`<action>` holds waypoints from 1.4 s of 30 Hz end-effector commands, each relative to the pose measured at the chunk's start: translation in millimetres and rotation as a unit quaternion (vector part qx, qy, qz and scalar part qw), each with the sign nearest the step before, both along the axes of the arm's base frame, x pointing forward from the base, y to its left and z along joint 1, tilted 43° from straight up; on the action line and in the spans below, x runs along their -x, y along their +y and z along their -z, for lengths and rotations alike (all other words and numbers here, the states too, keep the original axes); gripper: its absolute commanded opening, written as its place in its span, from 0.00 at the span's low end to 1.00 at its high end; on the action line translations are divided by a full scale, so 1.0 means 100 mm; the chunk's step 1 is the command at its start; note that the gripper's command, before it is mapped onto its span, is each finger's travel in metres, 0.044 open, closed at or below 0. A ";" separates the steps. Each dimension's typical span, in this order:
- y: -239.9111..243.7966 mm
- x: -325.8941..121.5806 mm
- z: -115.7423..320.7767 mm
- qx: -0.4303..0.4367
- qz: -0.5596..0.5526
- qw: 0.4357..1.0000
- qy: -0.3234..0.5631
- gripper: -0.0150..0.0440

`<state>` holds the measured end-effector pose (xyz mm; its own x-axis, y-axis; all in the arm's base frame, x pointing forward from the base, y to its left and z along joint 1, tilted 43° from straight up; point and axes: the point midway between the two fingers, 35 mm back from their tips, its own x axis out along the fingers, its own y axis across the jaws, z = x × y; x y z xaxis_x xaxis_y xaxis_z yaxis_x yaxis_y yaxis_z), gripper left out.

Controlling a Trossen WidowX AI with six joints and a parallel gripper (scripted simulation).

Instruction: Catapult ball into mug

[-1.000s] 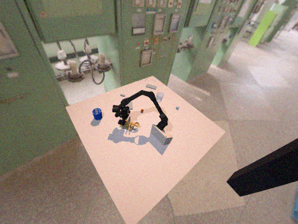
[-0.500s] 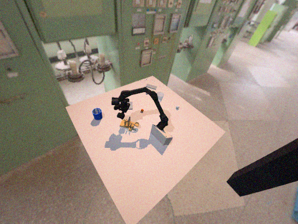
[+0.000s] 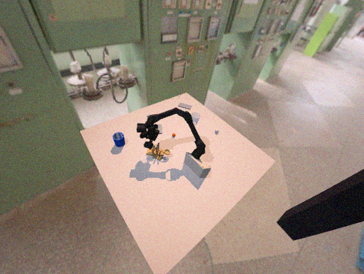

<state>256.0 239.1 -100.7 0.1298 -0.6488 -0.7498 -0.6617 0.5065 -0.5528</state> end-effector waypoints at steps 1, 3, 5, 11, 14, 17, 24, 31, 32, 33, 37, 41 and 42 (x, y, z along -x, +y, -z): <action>-0.08 -0.01 0.08 0.002 -0.003 1.000 0.000 1.00; -0.09 -0.01 0.09 0.002 -0.003 1.000 0.000 1.00; -0.10 -0.01 0.11 0.002 -0.003 1.000 0.000 1.00; -0.16 -0.03 0.18 0.002 -0.003 1.000 0.000 1.00; -0.20 -0.04 0.22 0.002 -0.003 1.000 0.000 1.00; -0.23 -0.05 0.26 0.002 -0.003 1.000 0.000 1.00; -0.30 -0.06 0.34 0.002 -0.003 1.000 0.000 1.00; -0.38 -0.07 0.42 0.003 -0.003 1.000 0.000 1.00; -0.39 -0.08 0.43 0.003 -0.003 1.000 0.000 1.00; -0.40 -0.08 0.44 0.003 -0.003 1.000 0.000 1.00; -0.43 -0.08 0.47 0.003 -0.003 1.000 0.000 1.00; -0.40 -0.08 0.45 0.001 0.000 1.000 -0.001 0.87; -0.40 -0.08 0.45 0.001 0.000 1.000 -0.001 0.82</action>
